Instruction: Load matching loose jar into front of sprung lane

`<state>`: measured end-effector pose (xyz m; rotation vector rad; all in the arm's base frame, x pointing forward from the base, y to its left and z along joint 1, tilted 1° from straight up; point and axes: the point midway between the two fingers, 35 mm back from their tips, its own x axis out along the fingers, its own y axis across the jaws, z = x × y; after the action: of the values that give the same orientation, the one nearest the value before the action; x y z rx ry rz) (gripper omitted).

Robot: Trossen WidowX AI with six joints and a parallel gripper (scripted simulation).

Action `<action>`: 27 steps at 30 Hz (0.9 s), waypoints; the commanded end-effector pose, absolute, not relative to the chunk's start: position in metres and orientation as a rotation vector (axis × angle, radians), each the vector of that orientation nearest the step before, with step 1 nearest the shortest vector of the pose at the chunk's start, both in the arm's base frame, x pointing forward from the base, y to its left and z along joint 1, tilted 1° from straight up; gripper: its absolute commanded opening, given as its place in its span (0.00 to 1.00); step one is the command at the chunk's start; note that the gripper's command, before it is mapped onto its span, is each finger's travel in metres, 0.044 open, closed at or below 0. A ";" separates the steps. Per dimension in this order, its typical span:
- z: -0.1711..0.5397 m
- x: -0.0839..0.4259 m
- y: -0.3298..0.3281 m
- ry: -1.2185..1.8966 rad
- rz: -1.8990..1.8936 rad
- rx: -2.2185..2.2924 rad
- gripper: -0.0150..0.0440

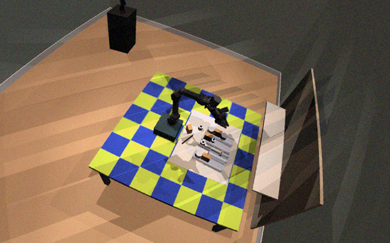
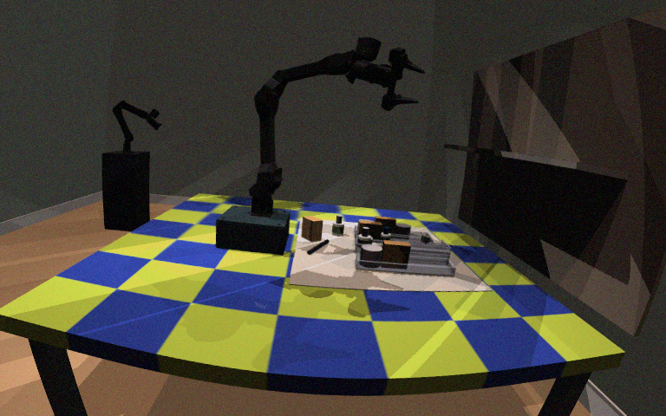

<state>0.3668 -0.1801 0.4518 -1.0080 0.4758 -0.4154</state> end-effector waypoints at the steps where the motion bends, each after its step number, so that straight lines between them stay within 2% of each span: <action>1: 0.395 0.393 -0.148 0.534 -0.271 -0.834 1.00; 8: 0.296 0.413 -0.080 0.704 -0.071 -0.520 1.00; 14: 0.215 0.401 -0.017 0.914 0.031 -0.275 1.00; 20: 0.140 0.361 0.041 1.180 0.050 -0.063 1.00; 27: 0.073 0.289 0.089 1.502 -0.060 0.099 1.00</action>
<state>0.3214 0.0731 0.0980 0.0459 1.3697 0.0002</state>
